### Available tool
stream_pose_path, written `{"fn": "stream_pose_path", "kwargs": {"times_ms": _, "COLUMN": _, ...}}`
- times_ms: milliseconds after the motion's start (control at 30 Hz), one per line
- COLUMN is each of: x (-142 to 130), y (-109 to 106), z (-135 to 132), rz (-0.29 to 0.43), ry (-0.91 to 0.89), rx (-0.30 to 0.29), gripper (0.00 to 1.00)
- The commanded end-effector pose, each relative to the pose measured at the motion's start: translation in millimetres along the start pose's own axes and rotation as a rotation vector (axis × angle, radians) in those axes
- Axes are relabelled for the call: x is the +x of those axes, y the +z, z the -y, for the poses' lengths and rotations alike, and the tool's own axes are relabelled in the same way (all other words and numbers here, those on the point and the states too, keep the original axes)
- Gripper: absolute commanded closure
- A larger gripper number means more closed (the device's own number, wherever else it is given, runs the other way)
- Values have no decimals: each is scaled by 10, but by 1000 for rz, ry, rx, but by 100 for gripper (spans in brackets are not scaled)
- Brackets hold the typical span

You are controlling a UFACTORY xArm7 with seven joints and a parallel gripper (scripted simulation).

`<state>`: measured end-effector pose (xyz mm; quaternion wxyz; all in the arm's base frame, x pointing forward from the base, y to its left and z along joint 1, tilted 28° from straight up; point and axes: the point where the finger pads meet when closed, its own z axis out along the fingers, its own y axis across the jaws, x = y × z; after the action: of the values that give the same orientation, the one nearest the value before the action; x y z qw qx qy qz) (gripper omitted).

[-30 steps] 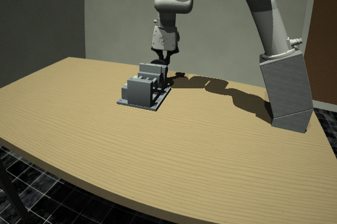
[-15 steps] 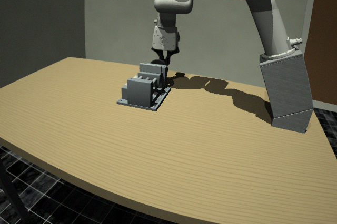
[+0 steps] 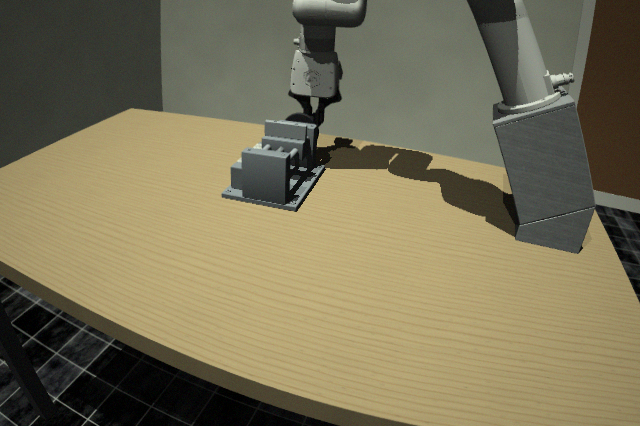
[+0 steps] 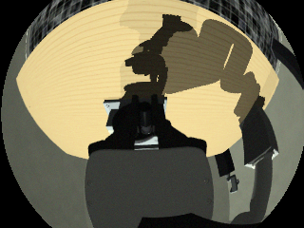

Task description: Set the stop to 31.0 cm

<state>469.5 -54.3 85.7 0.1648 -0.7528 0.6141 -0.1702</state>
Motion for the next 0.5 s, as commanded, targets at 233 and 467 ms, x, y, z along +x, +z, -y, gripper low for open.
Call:
{"fn": "stream_pose_path", "kwargs": {"times_ms": 233, "x": 5, "y": 23, "z": -27, "rz": -1, "ry": 1, "rx": 2, "gripper": 94}}
{"fn": "stream_pose_path", "kwargs": {"times_ms": 467, "x": 5, "y": 41, "z": -44, "rz": -1, "ry": 1, "rx": 2, "gripper": 94}}
